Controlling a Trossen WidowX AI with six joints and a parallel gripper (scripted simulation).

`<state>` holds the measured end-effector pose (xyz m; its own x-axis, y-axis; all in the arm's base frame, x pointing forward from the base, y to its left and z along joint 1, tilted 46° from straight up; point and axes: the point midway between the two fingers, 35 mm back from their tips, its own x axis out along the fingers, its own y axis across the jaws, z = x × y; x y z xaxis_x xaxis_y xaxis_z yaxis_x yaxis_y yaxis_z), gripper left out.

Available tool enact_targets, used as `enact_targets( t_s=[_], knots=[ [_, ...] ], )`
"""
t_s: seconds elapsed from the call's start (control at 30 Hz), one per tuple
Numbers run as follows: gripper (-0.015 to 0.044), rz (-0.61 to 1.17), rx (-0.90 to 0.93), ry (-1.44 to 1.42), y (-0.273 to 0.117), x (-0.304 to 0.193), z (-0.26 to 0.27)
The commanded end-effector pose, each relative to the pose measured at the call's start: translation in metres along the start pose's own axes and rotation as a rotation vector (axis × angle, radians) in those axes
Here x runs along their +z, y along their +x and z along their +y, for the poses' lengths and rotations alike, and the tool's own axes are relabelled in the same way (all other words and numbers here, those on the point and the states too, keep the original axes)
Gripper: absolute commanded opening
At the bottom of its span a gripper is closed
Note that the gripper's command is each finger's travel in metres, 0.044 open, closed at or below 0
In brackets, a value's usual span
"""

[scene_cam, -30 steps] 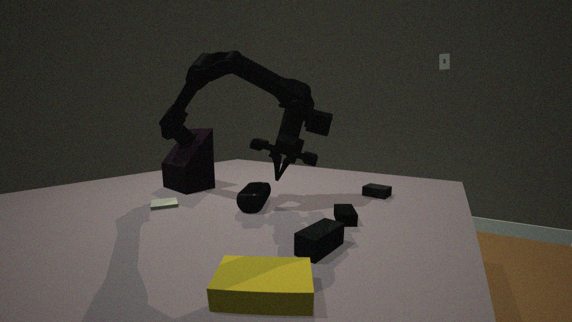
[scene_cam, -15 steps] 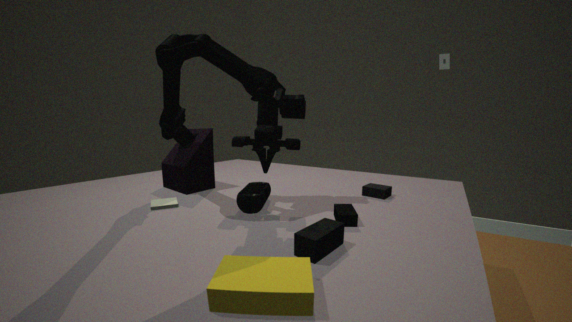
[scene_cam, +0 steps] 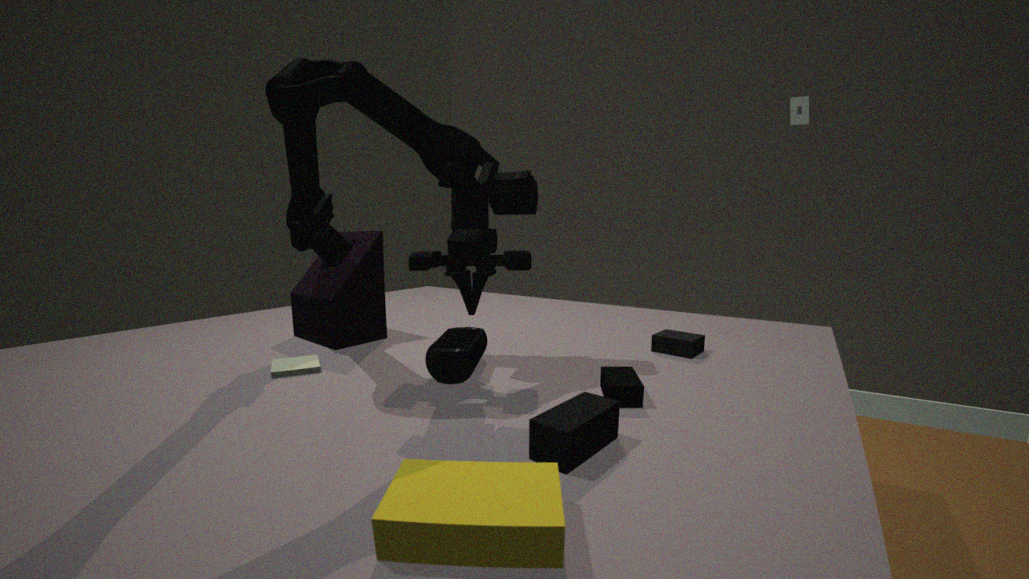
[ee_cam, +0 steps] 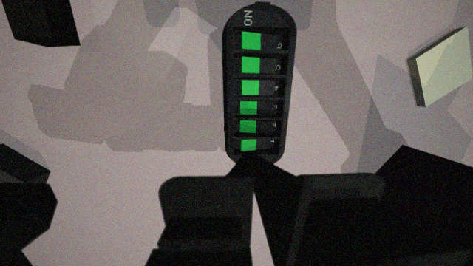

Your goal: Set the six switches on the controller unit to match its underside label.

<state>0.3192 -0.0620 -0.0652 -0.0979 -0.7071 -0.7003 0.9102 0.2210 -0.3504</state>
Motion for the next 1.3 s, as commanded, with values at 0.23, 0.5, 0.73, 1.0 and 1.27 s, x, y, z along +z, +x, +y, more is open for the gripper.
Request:
enact_targets(
  t_s=[0.23, 0.5, 0.73, 1.0, 1.27],
  knots=[
    [0.0000, 0.000, -0.003, -0.008, 0.018, -0.001, -0.001],
    [0.0000, 0.000, -0.003, -0.008, 0.029, -0.001, -0.002],
    [0.0000, -0.001, -0.004, -0.008, 0.035, -0.001, -0.002],
    [0.0000, -0.001, -0.004, -0.008, 0.035, -0.001, -0.002],
    [0.0000, 0.001, -0.002, -0.008, -0.010, -0.001, -0.002]
  ],
)
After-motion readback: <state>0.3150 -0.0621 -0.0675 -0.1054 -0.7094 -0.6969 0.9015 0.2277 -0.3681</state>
